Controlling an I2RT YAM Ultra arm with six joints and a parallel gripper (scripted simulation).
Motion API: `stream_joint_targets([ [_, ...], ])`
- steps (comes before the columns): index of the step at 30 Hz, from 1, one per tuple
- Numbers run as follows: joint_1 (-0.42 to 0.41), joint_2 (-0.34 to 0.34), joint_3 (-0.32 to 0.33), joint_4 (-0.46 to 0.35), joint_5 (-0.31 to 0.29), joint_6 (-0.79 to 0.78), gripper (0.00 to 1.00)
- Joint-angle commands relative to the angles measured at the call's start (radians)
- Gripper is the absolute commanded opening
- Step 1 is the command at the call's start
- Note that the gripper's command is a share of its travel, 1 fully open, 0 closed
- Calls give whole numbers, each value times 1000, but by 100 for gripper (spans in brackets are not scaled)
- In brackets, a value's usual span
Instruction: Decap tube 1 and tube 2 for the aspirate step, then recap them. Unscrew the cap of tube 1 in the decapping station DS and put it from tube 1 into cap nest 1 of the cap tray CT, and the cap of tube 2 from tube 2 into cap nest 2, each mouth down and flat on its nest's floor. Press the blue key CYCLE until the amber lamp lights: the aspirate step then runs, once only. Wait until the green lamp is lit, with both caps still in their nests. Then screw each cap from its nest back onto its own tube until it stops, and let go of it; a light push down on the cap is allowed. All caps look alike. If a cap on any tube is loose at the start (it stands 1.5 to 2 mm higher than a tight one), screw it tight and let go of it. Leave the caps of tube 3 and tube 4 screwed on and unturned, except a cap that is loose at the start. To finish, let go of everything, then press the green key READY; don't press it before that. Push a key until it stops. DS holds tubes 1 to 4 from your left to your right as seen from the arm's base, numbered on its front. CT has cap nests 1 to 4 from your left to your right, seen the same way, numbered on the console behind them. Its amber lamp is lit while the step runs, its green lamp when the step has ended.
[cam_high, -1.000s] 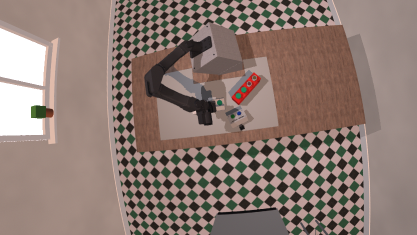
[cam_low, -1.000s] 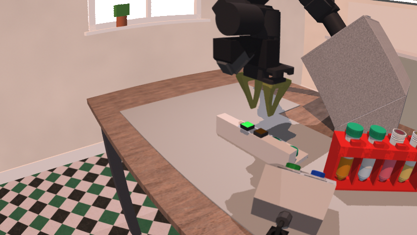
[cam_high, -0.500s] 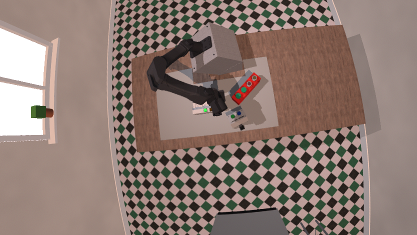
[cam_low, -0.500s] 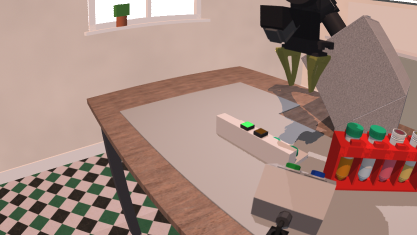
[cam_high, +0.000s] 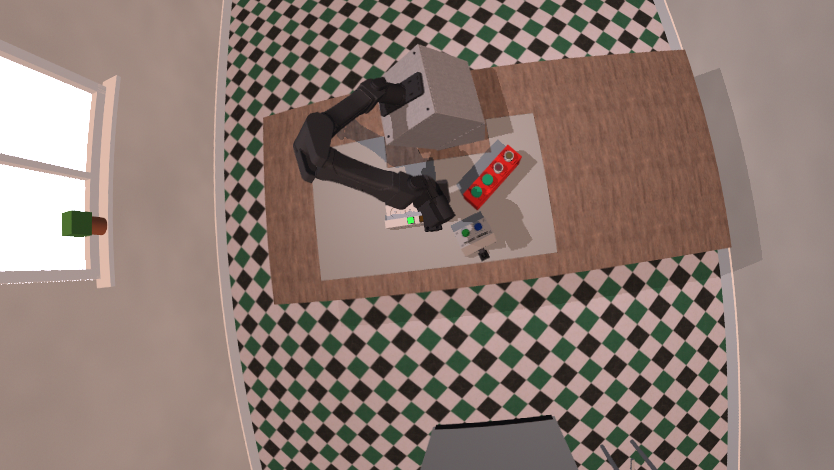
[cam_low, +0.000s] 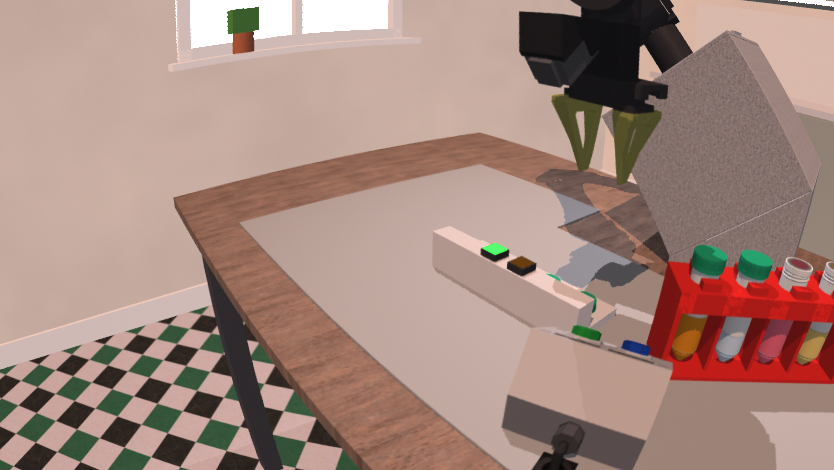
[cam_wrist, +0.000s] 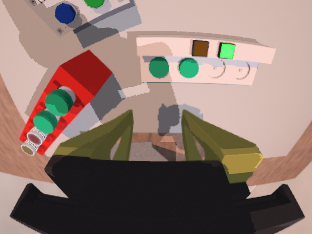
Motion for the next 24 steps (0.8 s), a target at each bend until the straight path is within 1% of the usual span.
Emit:
stream_joint_targets([
  [1, 3, -7, 1, 3, 2, -2, 47],
  [3, 3, -7, 1, 3, 2, -3, 47],
  [13, -97, 90, -49, 231, 17, -132, 47],
  [15, -97, 90, -49, 231, 17, -132, 47],
  [24, -189, 202, -53, 423, 23, -251, 47],
])
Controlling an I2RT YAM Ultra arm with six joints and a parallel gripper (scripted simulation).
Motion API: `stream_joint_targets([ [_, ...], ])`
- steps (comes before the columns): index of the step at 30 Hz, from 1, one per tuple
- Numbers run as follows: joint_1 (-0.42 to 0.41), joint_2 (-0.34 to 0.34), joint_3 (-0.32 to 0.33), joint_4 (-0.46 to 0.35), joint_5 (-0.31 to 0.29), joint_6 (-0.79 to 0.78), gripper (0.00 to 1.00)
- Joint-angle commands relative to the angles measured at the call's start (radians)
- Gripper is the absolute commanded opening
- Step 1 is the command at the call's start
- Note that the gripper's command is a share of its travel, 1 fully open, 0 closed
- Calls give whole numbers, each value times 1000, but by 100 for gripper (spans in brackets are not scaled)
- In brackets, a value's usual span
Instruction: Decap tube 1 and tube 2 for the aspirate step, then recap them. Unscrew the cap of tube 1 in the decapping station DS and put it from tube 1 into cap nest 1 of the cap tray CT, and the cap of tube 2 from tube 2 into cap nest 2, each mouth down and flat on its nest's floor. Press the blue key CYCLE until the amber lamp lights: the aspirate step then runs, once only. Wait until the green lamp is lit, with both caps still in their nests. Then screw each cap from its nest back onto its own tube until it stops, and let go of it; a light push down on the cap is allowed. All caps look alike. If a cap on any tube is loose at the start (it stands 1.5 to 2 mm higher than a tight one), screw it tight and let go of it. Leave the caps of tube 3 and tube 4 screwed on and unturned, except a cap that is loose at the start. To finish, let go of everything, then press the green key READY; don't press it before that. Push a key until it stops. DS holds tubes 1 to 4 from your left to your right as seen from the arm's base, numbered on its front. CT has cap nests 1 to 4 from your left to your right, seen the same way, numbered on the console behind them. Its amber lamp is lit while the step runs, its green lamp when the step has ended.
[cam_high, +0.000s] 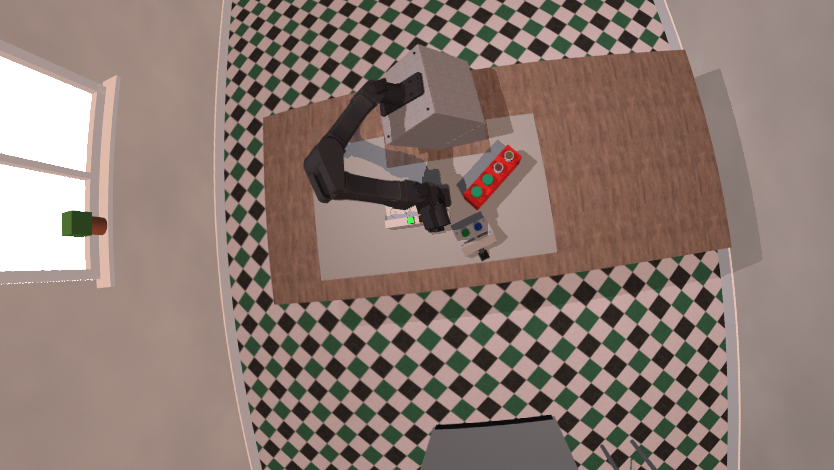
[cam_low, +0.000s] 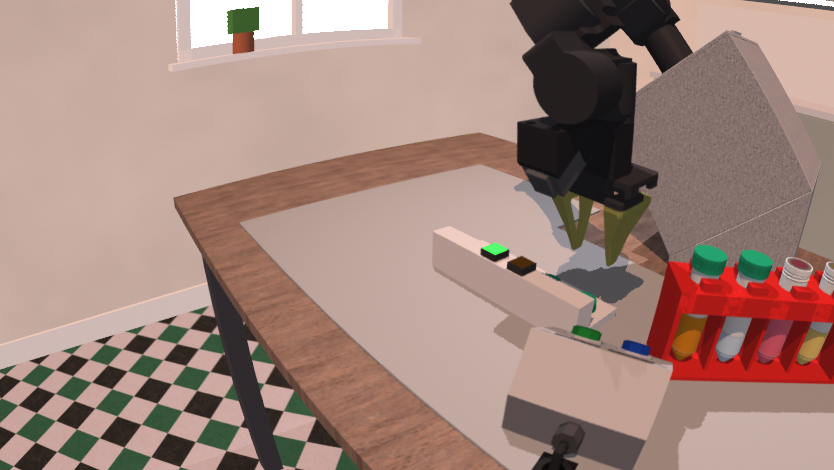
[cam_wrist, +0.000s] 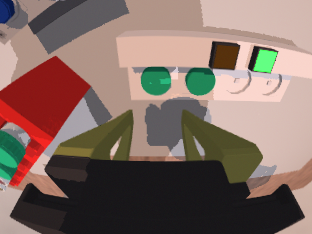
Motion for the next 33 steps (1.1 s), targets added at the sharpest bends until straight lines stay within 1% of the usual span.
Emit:
stream_joint_targets([
  [1, -14, 28, 4, 106, 3, -66, 47],
  [6, -66, 96, 17, 203, 3, -133, 47],
  [8, -66, 96, 17, 203, 3, -133, 47],
  [9, -75, 108, 20, 221, 3, -145, 47],
  [33, -78, 107, 14, 228, 3, -149, 47],
])
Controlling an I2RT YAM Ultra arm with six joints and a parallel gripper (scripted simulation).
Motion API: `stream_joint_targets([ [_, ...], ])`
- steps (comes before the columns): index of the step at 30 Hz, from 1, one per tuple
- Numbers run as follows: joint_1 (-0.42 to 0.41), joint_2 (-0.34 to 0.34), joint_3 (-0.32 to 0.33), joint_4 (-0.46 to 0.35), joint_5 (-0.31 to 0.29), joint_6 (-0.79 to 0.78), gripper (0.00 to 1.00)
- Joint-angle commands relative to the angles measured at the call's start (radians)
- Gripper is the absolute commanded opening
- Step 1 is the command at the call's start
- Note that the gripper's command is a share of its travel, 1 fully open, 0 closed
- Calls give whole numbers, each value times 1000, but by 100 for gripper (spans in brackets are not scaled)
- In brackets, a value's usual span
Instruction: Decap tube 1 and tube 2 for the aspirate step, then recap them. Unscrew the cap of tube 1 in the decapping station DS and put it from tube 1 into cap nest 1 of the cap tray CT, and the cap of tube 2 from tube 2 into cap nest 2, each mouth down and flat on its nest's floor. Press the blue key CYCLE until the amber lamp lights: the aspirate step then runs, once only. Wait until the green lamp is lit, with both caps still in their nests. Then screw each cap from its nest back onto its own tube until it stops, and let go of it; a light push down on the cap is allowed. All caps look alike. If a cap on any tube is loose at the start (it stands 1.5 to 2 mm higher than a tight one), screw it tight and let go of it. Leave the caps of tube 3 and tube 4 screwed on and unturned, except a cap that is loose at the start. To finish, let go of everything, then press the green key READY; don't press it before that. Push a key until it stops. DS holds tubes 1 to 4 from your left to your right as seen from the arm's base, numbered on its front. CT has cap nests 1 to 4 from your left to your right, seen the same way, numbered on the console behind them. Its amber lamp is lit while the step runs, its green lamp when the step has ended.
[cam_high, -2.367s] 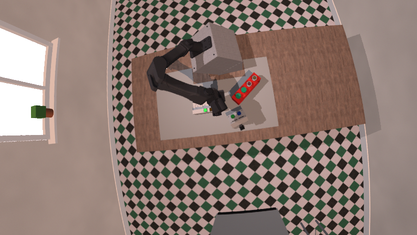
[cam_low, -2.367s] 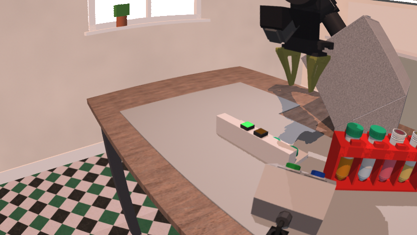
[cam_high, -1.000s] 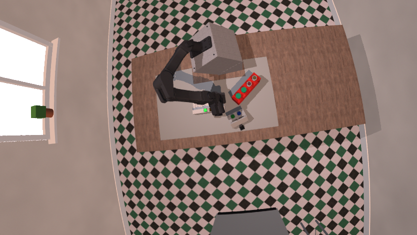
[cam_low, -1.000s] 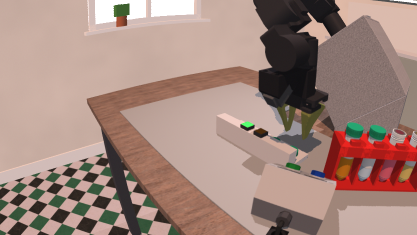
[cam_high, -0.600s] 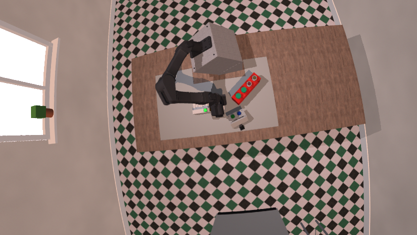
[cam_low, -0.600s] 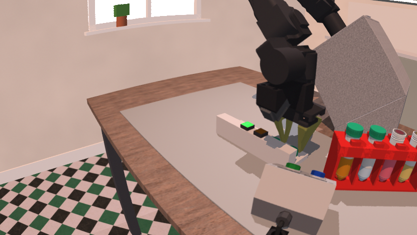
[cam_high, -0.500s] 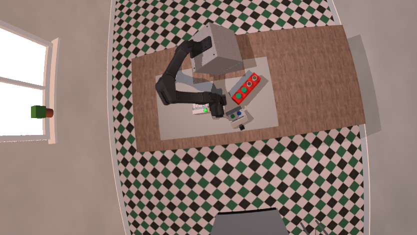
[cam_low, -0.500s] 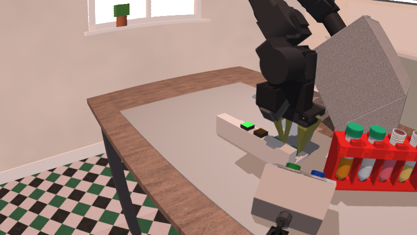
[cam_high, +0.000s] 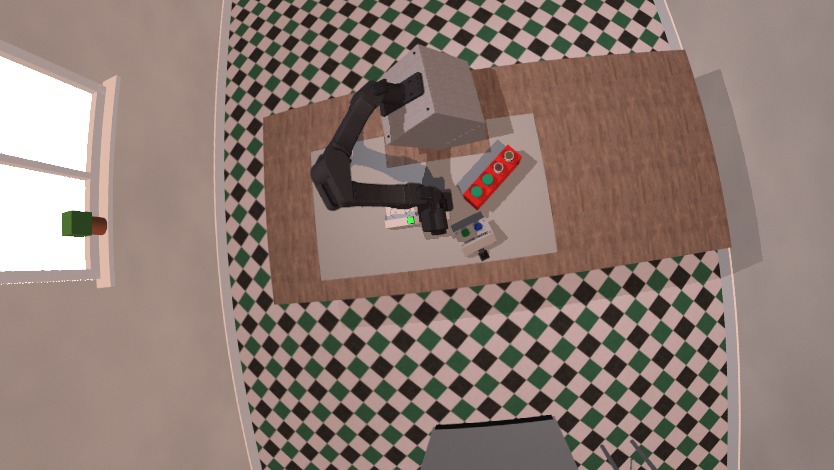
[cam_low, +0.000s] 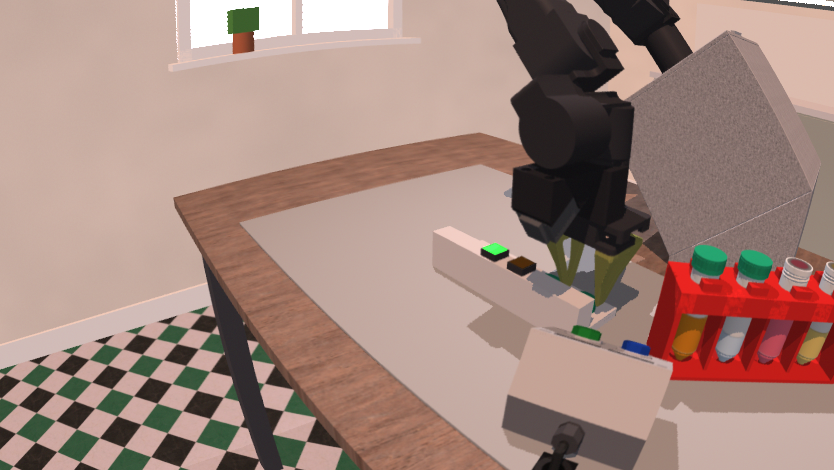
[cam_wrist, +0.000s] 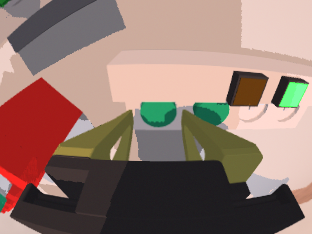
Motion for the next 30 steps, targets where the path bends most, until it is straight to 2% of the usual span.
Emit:
stream_joint_targets([
  [1, 5, -6, 0, 4, 0, -1, 47],
  [29, -17, 20, 5, 44, -1, -30, 47],
  [30, -17, 20, 5, 44, -1, -30, 0],
])
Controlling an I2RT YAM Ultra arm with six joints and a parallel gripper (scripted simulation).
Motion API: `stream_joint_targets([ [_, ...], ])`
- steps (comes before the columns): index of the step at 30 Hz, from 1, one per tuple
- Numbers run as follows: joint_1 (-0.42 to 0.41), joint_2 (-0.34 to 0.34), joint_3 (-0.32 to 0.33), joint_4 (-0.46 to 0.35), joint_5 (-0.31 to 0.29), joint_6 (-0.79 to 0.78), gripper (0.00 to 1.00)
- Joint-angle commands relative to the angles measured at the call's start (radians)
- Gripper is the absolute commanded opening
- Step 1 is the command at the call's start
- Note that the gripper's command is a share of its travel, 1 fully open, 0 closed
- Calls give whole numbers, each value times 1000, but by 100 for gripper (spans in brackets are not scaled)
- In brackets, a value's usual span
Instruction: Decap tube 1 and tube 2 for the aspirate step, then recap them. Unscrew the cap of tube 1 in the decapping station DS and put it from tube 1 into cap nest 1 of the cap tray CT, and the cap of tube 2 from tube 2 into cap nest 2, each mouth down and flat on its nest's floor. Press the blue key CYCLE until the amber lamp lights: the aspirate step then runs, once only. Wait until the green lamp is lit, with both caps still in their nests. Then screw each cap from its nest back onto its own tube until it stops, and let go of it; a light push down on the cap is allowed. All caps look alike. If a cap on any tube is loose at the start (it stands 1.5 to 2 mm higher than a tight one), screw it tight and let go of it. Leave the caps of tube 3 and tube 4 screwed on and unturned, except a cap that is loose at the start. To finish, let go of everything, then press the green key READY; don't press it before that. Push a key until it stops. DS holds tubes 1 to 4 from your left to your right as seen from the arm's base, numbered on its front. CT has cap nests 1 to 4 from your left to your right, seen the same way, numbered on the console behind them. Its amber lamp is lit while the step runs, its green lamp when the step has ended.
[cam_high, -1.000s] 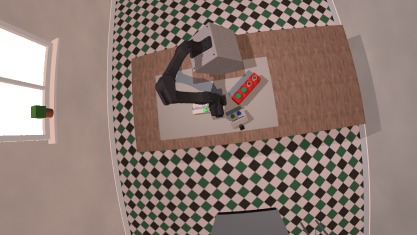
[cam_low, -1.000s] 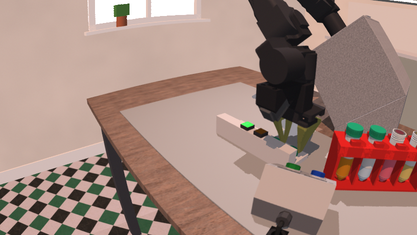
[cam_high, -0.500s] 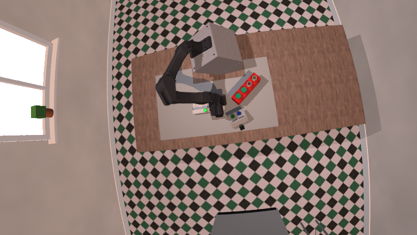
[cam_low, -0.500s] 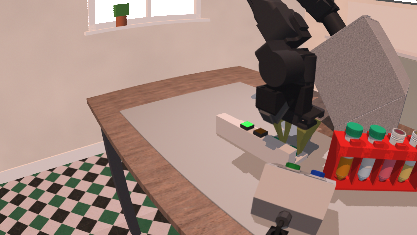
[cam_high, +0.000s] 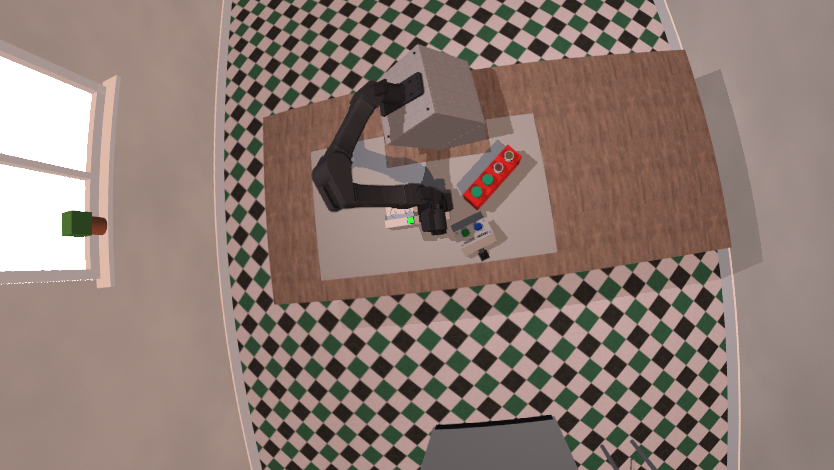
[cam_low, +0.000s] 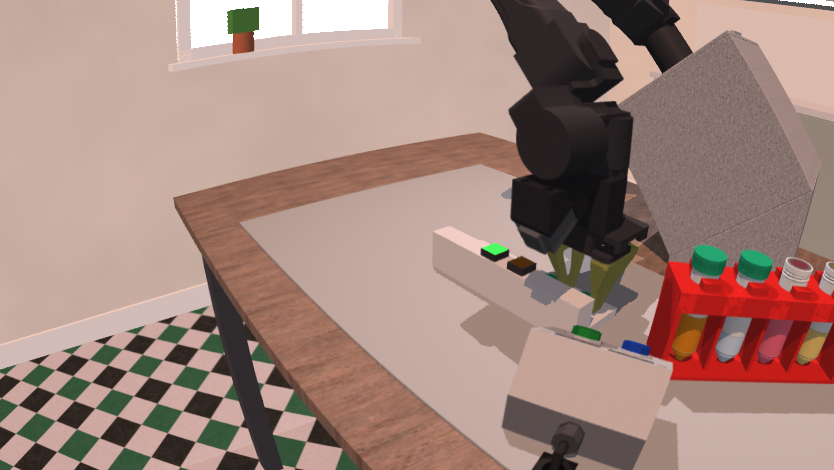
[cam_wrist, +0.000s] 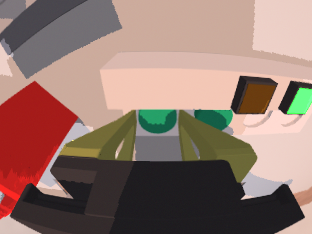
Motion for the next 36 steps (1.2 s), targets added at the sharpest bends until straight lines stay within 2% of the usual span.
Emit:
stream_joint_targets([
  [1, 5, -5, 2, 2, 0, -1, 0],
  [14, 5, -5, 2, 2, 0, -1, 0],
  [28, 148, -189, -15, -286, -2, 187, 0],
  [30, 148, -189, -15, -286, -2, 187, 0],
  [36, 209, -258, 1, -420, -8, 265, 0],
])
